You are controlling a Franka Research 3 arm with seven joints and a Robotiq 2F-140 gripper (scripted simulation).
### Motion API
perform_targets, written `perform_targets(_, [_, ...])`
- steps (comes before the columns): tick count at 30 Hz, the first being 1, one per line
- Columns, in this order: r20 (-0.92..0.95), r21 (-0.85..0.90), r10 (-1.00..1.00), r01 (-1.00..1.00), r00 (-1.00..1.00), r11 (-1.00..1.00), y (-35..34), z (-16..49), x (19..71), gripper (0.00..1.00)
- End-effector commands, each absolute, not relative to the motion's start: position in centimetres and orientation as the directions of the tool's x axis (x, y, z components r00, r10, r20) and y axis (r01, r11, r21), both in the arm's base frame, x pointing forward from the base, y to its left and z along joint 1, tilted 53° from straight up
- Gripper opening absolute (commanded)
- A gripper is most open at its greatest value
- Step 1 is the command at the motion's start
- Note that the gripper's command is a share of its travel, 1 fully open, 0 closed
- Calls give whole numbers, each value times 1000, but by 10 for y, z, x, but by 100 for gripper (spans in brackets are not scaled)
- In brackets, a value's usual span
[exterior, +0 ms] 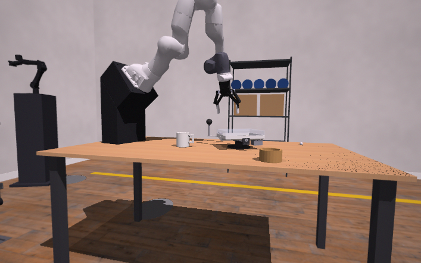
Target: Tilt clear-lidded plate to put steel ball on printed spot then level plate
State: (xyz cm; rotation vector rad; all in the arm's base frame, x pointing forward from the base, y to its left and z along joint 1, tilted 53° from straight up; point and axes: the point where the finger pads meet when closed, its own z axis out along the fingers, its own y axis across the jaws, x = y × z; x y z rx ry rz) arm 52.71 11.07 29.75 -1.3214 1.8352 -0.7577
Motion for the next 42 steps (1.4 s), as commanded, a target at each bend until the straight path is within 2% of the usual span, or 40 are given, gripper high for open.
perform_targets(1, [-179, -790, -919, -505, -351, 347, 61, 263, 486, 100])
perform_targets(4, [-137, -790, -898, -501, -418, 354, 20, 237, 452, 100])
perform_targets(8, [-117, -790, -886, -498, -449, 357, 5, 228, 439, 100])
perform_targets(42, [-116, -790, -885, -498, -451, 357, 4, 228, 438, 100])
